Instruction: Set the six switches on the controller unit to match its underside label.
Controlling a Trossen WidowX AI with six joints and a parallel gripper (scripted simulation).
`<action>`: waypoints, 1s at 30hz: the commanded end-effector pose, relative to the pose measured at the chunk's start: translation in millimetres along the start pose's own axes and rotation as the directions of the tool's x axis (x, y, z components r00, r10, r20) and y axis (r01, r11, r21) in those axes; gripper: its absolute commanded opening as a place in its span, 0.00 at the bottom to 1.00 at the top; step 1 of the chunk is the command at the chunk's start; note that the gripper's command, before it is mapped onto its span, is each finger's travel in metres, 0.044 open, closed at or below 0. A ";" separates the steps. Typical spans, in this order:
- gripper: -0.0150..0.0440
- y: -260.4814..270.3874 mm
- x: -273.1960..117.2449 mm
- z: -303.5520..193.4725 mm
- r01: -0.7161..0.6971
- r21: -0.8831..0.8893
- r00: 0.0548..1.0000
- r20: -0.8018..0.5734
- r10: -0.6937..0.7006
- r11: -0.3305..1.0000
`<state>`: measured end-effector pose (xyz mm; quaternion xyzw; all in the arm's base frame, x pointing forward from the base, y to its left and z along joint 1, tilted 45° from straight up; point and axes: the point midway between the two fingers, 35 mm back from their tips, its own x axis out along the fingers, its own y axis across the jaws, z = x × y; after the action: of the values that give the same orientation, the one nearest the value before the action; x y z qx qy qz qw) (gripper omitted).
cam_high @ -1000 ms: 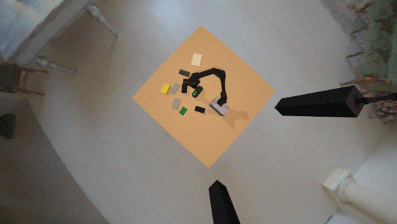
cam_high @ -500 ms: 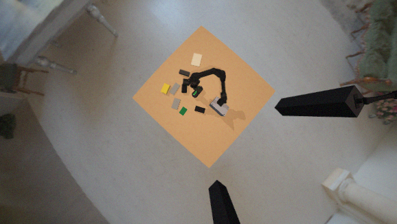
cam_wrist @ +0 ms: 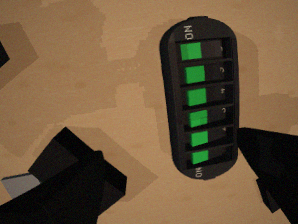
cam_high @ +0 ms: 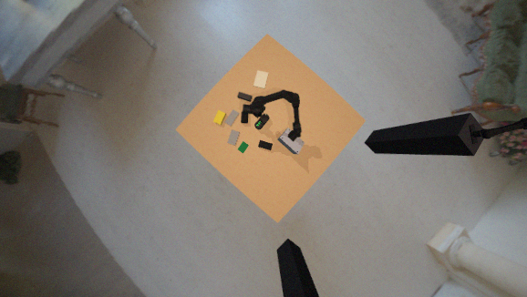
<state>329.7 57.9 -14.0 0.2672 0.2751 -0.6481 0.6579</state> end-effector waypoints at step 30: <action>0.25 -83.1 40.8 40.8 -0.242 -0.011 0.970 -0.006 0.242 0.970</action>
<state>259.2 6.7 -14.2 0.2952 0.2518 -0.5703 0.7240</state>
